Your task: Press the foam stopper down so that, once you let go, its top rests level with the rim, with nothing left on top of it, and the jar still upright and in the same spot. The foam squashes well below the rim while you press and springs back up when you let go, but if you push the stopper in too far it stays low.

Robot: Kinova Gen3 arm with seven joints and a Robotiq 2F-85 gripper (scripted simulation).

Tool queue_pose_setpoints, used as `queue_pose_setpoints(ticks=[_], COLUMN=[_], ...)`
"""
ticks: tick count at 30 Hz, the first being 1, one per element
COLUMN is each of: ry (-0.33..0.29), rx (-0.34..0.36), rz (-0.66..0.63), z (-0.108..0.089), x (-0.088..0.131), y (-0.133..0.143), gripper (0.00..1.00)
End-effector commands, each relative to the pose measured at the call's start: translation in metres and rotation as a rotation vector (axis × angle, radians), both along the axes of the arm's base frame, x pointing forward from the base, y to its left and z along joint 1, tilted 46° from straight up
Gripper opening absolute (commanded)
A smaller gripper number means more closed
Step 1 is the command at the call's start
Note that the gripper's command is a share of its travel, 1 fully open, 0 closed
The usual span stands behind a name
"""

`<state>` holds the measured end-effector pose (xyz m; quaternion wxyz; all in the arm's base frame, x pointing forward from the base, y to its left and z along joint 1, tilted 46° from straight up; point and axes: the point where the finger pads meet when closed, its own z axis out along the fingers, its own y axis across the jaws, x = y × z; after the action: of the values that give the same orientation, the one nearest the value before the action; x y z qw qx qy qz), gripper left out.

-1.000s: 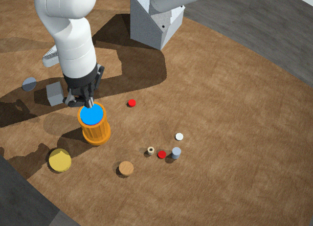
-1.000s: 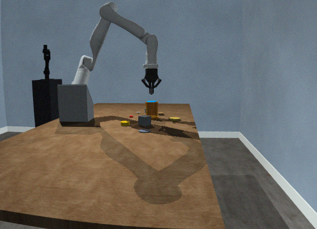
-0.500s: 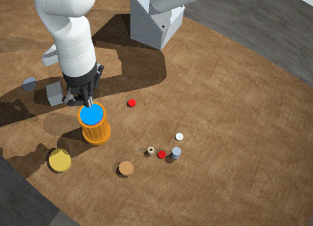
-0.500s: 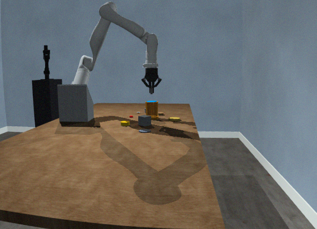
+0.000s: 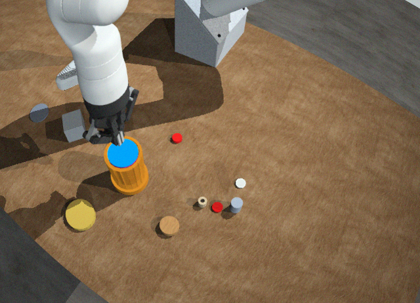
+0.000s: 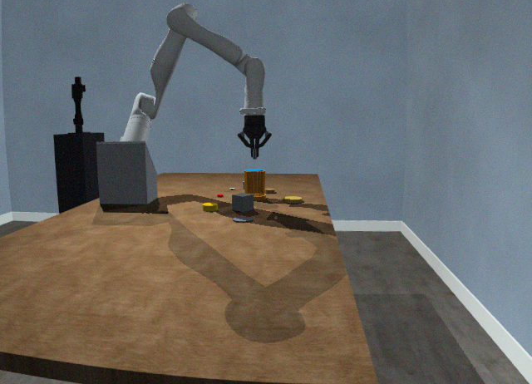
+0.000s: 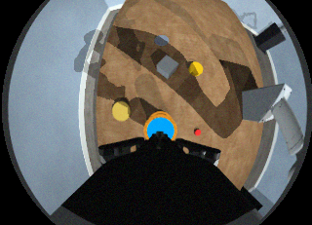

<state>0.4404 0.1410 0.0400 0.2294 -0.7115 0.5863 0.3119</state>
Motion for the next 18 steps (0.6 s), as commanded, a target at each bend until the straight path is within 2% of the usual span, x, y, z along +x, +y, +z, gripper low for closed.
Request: queue_pose_setpoints(ticks=[1,12,18], ry=[0.002,0.002,0.002], rx=[0.001,0.001,0.001], rz=[0.004,0.004,0.004], z=[-0.005,-0.011,-0.023], x=[-0.003,-0.004,-0.007], y=[0.006,0.012,0.024], gripper=[0.0,0.0,0.0])
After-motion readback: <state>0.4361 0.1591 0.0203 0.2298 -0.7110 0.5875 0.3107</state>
